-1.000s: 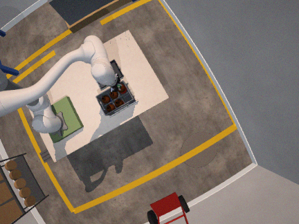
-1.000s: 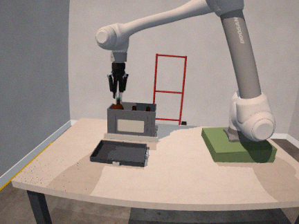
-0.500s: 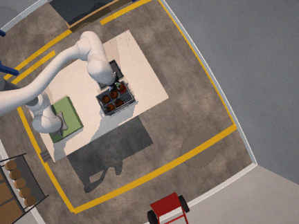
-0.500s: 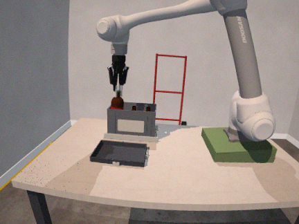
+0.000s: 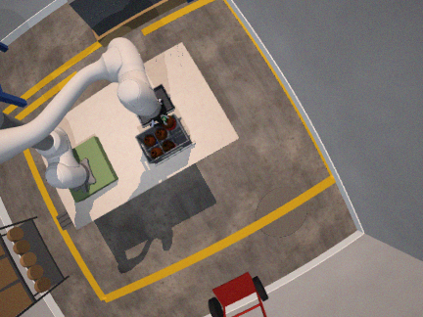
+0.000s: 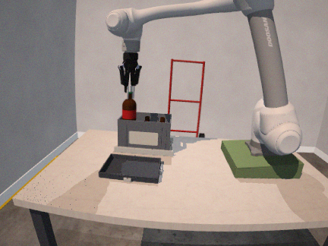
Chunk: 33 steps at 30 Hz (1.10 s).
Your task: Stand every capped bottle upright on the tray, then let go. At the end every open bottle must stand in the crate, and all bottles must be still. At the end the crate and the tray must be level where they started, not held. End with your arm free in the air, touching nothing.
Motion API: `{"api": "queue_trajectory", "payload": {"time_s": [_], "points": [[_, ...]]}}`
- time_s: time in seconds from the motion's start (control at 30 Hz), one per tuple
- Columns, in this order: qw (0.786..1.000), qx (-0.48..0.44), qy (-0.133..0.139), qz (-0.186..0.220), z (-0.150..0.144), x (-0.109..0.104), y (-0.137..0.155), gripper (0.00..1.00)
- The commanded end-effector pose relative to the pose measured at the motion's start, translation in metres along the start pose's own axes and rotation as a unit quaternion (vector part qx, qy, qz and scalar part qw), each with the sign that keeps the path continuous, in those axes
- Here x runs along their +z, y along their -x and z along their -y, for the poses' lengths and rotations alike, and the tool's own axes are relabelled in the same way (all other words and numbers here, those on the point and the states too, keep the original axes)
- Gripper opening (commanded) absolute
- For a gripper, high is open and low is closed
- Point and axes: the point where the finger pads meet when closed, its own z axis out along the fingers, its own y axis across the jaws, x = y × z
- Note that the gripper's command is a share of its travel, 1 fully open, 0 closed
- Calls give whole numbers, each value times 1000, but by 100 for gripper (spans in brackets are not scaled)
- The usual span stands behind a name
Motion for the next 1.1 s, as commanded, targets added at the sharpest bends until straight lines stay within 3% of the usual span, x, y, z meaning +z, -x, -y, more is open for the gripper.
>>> {"api": "queue_trajectory", "payload": {"time_s": [0.0, 0.33, 1.07], "points": [[1000, 0, 0, 0, 0, -6, 0, 0], [1000, 0, 0, 0, 0, -28, 0, 0], [1000, 0, 0, 0, 0, -29, -49, 0]]}}
